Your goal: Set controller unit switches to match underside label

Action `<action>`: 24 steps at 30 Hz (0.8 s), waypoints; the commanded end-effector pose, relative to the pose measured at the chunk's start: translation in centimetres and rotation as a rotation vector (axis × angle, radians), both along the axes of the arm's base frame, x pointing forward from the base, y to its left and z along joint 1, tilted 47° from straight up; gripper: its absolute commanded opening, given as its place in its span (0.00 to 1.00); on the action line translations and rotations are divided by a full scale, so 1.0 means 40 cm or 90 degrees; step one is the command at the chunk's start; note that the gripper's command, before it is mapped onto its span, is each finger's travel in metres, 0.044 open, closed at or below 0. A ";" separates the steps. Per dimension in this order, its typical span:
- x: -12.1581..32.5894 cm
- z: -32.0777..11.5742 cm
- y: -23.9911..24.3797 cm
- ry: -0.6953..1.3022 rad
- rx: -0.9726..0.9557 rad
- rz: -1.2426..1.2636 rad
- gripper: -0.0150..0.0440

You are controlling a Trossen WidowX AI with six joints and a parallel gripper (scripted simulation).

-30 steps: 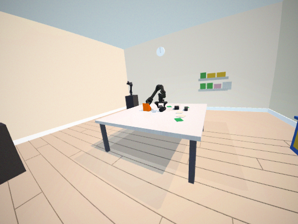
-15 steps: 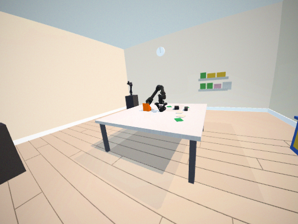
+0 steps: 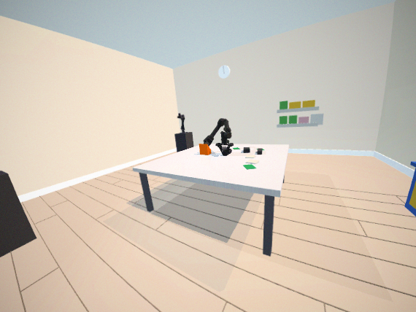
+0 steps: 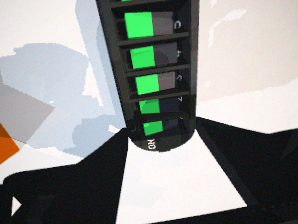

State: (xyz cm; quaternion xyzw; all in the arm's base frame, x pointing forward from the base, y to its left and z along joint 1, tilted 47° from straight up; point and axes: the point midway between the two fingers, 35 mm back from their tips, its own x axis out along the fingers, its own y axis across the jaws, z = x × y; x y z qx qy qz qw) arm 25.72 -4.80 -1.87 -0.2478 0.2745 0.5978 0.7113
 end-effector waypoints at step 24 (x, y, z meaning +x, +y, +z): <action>0.039 0.031 0.026 0.001 0.005 -0.003 0.25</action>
